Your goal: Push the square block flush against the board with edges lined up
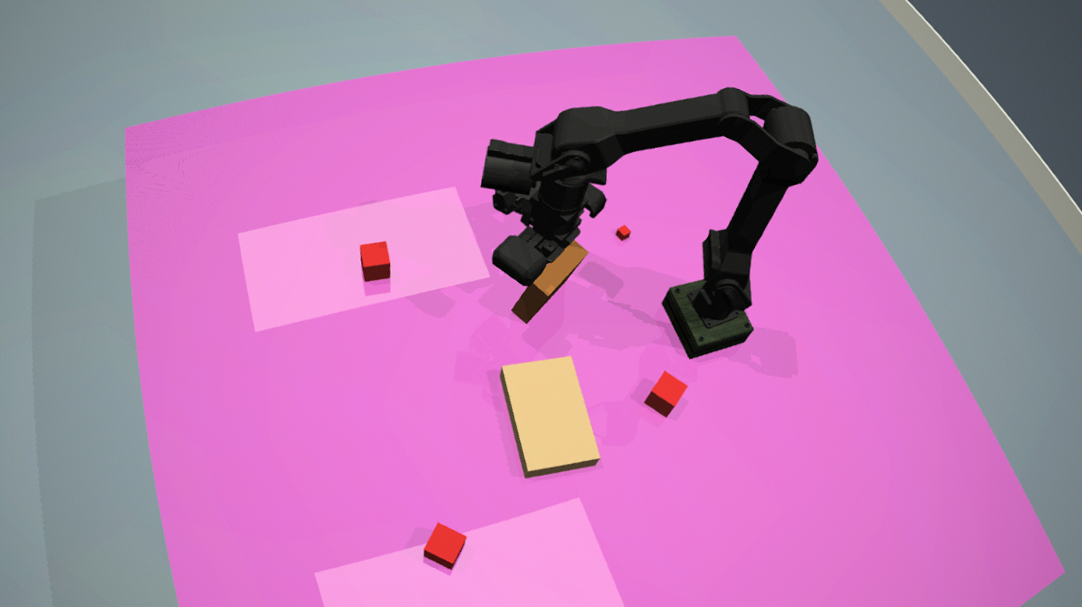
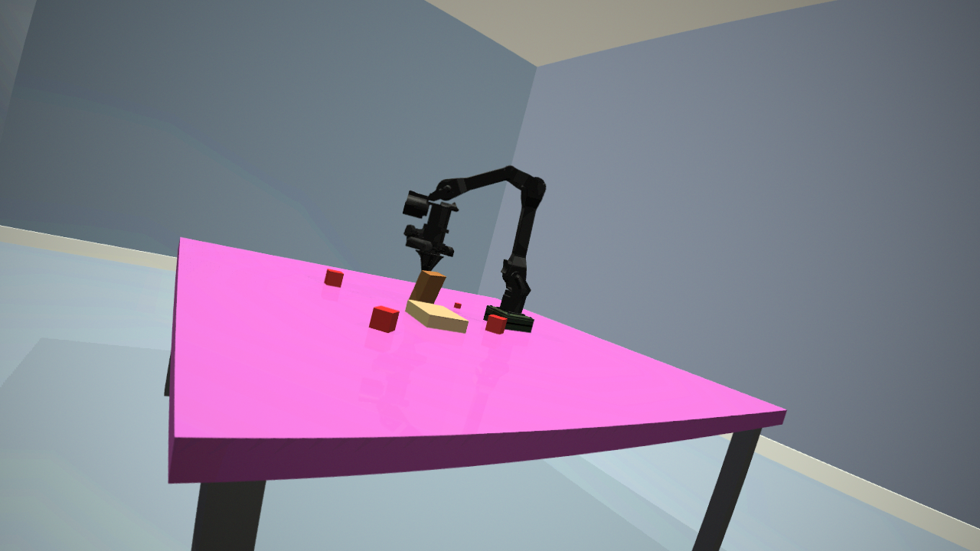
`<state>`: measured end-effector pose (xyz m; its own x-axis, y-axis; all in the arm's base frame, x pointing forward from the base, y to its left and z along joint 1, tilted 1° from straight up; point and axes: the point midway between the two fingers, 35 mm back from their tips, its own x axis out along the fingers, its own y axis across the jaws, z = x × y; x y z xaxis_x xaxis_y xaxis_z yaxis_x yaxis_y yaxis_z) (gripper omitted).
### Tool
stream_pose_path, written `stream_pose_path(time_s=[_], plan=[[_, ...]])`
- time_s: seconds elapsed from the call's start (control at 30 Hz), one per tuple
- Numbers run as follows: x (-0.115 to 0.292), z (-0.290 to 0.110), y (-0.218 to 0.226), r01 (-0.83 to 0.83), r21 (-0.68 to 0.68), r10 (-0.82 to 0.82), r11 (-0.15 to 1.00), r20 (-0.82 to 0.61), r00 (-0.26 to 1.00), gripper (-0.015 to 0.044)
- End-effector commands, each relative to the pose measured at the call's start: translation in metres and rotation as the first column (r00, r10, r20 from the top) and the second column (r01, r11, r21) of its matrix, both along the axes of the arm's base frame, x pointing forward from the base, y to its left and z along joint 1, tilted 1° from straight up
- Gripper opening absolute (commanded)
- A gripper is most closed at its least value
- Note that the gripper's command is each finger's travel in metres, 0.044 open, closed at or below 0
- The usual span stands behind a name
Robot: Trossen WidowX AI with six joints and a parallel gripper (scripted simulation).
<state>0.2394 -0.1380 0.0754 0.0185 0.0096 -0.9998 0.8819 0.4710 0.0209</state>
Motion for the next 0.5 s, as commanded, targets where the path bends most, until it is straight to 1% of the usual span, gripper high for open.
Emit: stream_pose_path(time_s=[0.0, 0.47], plan=[[-0.004, -0.002, 0.005, 0.003, 0.001, -0.003, 1.000, -0.005, 1.000, 0.0000], [-0.013, -0.002, 0.020, 0.003, 0.002, -0.003, 1.000, -0.006, 1.000, 0.0000]])
